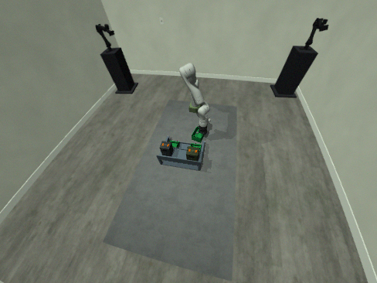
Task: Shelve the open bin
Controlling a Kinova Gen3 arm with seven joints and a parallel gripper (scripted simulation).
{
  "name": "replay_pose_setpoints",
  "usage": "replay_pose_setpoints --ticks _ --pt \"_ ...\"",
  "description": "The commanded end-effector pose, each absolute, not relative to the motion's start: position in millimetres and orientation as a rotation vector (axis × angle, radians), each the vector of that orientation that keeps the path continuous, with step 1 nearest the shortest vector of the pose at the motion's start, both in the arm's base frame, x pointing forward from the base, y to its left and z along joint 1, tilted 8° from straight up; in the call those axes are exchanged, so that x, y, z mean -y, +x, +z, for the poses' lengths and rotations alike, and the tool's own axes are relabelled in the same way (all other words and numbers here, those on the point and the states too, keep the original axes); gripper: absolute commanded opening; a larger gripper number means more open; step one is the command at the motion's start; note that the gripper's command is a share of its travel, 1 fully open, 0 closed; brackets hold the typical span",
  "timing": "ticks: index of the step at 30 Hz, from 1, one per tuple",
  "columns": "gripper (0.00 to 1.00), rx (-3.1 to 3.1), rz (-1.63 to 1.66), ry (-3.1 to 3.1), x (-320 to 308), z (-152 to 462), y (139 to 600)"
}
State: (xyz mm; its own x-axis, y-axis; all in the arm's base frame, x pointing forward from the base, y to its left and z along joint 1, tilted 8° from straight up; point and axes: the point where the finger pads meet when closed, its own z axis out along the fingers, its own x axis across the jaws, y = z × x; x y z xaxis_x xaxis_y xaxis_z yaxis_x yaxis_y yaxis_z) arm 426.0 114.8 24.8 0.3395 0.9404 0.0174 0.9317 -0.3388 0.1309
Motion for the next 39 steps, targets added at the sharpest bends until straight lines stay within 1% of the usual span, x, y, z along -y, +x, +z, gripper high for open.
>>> replay_pose_setpoints --ticks 1,16,39 --pt "0.0 -1.746 0.139 2.489 -115 26 427" --pt "0.0 -1.746 0.139 2.489 -115 29 426" --pt "0.0 -1.746 0.139 2.489 -116 52 423"
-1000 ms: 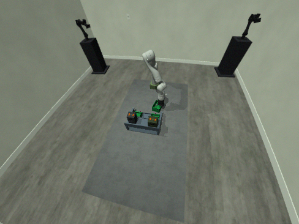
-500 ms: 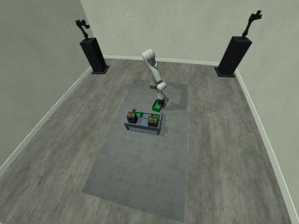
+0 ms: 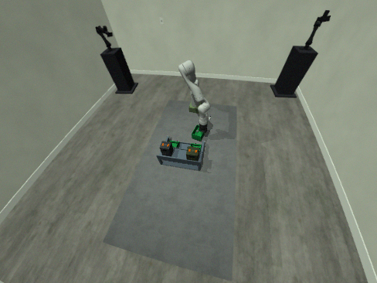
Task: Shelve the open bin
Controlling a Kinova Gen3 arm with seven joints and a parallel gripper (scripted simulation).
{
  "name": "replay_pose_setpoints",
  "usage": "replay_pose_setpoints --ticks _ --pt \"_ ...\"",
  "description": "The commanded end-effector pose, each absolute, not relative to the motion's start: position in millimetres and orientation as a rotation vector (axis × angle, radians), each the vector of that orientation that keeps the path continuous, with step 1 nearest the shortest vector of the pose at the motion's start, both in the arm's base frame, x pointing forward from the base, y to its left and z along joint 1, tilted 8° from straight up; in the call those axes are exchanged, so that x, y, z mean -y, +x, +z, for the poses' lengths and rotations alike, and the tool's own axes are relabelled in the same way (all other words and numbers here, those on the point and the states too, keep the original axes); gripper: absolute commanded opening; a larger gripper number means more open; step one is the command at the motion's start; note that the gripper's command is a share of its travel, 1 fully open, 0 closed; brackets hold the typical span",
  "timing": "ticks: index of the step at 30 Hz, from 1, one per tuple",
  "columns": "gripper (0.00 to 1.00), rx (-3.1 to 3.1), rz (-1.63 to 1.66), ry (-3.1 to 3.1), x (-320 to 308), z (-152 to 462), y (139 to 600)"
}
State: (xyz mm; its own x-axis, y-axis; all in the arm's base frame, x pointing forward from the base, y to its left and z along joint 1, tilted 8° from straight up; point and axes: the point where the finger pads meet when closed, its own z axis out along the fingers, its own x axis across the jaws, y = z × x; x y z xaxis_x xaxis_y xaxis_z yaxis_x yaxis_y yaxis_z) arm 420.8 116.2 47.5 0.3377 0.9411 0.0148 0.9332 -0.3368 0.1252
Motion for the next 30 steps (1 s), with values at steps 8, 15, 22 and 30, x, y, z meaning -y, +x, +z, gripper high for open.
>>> replay_pose_setpoints --ticks 8,15,22,30 --pt "0.0 -1.746 0.139 2.489 -115.9 57.5 422.3" --pt "0.0 -1.746 0.139 2.489 -116.0 61.1 421.9" --pt "0.0 -1.746 0.139 2.489 -116.0 61.9 421.8" --pt "0.0 -1.746 0.139 2.489 -116.0 62.0 421.8"
